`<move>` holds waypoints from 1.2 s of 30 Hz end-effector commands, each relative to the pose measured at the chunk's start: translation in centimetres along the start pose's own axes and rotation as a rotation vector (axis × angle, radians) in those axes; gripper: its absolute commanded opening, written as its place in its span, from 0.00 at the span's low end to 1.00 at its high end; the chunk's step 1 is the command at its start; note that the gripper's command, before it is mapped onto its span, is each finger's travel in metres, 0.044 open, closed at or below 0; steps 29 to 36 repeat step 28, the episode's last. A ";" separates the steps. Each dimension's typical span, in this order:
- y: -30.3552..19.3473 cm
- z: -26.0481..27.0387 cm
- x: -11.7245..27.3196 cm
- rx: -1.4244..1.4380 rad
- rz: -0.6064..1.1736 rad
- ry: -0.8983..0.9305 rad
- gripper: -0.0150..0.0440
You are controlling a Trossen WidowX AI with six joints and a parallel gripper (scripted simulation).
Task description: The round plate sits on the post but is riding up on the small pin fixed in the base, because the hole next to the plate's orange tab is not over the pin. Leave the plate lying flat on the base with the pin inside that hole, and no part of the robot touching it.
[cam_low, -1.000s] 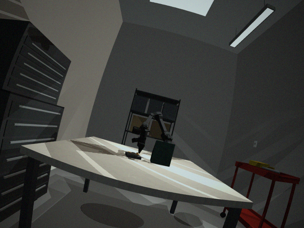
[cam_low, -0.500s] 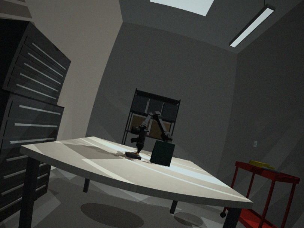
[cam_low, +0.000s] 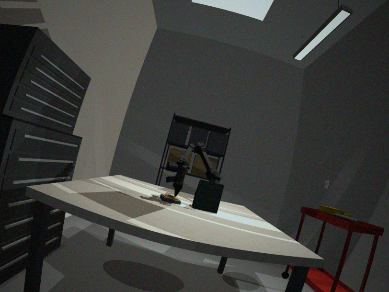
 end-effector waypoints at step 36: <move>-0.5 0.3 4.0 0.012 0.008 -0.004 0.25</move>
Point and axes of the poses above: the point midway between the two fingers, 35 mm back from their tips, its own x axis back along the fingers, its own z axis across the jaws, y = z × x, the point moved 7 cm from there along x, back along the fingers, and after that the axes turned 8 degrees about -x, right-handed, at the moved point
